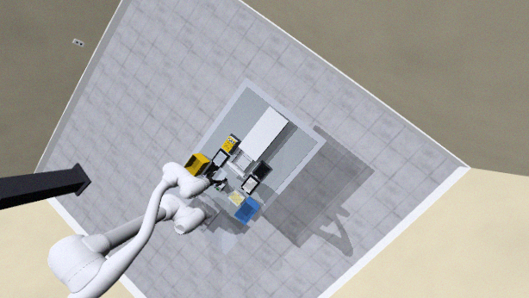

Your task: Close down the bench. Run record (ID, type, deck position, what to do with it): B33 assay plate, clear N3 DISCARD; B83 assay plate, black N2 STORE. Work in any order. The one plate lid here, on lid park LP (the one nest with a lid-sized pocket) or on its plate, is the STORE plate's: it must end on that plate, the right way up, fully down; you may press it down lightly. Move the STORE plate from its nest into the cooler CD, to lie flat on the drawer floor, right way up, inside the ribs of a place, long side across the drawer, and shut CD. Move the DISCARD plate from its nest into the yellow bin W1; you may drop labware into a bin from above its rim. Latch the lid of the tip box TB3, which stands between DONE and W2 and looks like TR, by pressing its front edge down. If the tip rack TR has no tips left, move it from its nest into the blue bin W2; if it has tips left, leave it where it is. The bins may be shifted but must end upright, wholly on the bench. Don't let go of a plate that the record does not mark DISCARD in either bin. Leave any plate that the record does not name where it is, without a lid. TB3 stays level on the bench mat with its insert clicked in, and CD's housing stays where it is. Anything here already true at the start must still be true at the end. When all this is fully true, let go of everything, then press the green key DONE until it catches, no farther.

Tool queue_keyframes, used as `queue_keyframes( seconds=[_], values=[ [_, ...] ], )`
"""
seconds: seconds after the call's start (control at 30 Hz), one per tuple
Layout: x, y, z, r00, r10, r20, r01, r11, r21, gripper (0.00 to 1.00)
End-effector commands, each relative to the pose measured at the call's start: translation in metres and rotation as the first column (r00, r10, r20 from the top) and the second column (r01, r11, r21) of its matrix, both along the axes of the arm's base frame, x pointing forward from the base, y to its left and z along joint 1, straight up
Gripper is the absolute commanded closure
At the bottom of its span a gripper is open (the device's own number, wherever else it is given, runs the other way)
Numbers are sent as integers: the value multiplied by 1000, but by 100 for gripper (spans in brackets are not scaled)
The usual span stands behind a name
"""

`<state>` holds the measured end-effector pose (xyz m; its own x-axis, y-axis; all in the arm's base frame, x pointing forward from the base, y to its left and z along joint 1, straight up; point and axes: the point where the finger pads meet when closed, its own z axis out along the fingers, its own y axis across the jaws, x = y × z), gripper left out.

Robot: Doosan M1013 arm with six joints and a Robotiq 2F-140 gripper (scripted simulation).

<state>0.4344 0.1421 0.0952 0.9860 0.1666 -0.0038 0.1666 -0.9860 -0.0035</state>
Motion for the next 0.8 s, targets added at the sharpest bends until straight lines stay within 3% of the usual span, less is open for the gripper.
queue_keyframes(
  seconds=[0.0, 0.77],
  values=[
    [4, -3, 0, 1000, 0, 0, 0, 1000, 0, 100],
    [50, -35, 0, 1000, 0, 0, 0, 1000, 0, 100]
  ],
)
